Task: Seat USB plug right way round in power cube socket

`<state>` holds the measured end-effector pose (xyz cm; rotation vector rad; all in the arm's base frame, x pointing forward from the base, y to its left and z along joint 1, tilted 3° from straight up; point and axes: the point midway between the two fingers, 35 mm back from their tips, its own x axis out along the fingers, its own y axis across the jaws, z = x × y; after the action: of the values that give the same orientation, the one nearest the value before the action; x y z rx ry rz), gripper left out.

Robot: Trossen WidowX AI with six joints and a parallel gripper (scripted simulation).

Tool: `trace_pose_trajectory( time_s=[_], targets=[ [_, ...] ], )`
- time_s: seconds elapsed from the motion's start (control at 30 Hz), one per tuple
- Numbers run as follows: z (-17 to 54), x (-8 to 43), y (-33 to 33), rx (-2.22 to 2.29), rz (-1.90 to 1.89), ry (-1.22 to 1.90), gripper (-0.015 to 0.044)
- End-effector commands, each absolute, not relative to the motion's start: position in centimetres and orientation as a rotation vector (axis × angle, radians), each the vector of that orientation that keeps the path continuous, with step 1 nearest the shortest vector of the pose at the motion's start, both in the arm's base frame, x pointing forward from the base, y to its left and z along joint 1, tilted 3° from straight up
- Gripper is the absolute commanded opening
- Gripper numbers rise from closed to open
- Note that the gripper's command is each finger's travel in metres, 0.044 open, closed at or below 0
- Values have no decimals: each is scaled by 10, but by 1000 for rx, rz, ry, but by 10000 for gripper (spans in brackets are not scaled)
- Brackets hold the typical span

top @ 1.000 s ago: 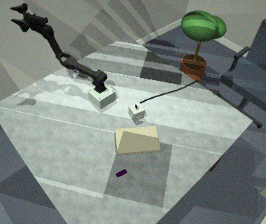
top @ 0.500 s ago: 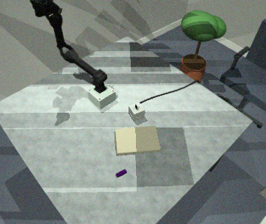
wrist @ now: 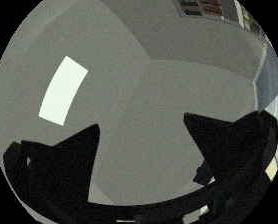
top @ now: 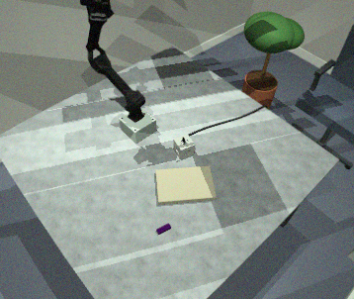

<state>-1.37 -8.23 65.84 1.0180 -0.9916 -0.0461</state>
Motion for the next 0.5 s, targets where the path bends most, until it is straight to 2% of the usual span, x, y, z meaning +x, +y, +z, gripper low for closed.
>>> trace_pose_trajectory(
  time_s=[0.0,0.47],
  targets=[
    [644,58,-67,1046,-53,-819,440],
    [523,256,-26,1194,-182,-219,440]
  ],
)
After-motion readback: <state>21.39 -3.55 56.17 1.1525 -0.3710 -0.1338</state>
